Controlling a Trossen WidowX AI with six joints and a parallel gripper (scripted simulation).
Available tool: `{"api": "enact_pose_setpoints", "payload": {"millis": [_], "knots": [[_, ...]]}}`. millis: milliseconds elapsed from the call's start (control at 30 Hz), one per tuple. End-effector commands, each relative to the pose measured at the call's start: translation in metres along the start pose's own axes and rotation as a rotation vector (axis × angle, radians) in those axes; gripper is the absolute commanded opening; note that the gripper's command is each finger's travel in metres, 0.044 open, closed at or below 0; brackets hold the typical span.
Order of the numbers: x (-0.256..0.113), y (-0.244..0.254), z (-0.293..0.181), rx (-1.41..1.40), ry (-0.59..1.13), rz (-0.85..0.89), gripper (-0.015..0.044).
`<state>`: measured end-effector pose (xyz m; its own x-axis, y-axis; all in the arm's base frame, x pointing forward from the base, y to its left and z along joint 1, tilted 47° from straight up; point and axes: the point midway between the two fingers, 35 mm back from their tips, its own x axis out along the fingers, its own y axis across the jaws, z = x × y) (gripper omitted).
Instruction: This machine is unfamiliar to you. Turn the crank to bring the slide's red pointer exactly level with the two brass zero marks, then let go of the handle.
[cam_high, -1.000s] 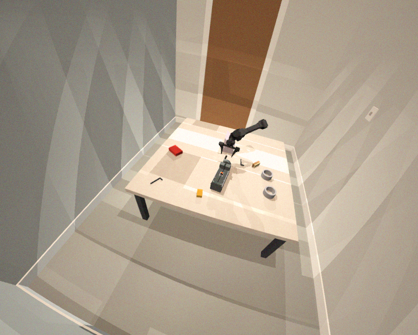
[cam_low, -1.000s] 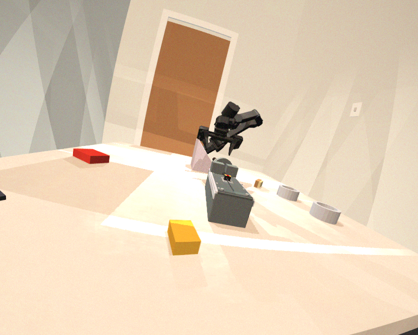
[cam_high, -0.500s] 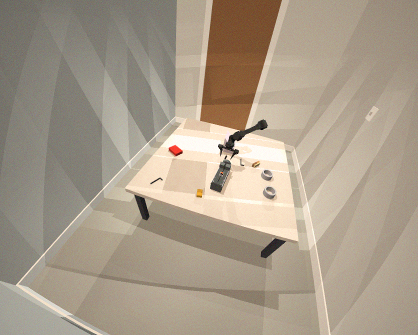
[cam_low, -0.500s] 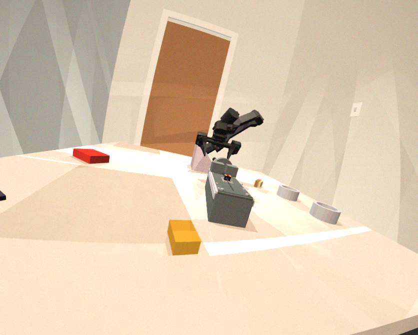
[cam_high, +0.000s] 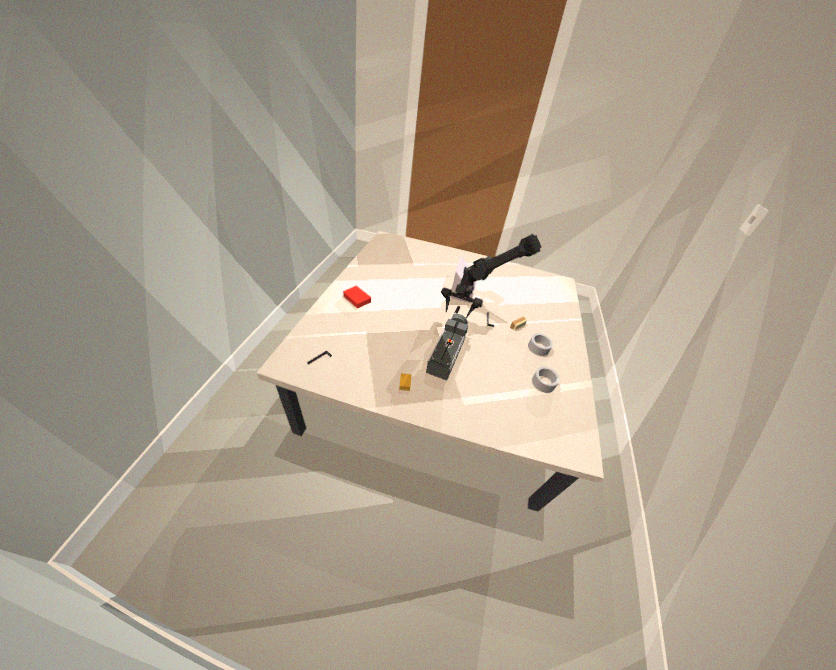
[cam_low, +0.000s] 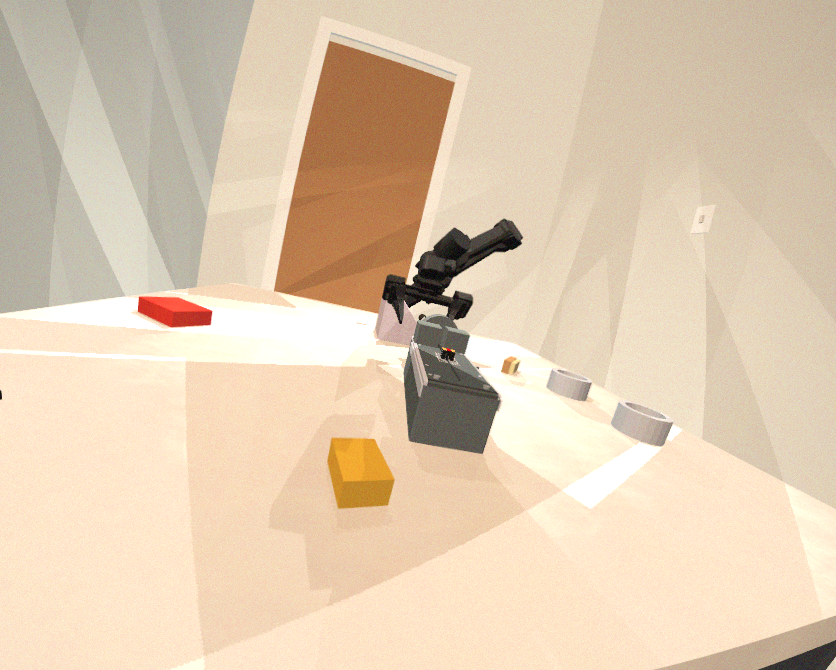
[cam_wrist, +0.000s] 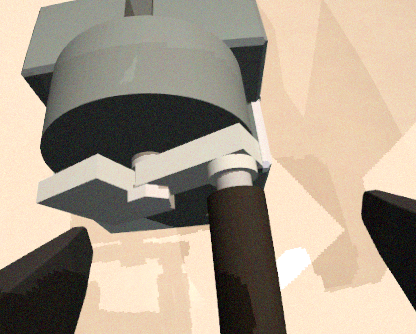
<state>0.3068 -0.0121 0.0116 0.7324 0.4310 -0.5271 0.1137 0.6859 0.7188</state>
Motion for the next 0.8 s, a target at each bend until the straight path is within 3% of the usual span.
{"api": "enact_pose_setpoints", "payload": {"millis": [0,100,667,767], "knots": [[0.0033,-0.0025,-0.0081,0.014,0.007,-0.008,0.044],[0.0044,-0.0022,-0.0097,0.015,0.007,-0.008,0.044],[0.0044,-0.0022,-0.0097,0.015,0.007,-0.008,0.0],[0.0044,-0.0022,-0.0097,0.015,0.007,-0.008,0.0]]}}
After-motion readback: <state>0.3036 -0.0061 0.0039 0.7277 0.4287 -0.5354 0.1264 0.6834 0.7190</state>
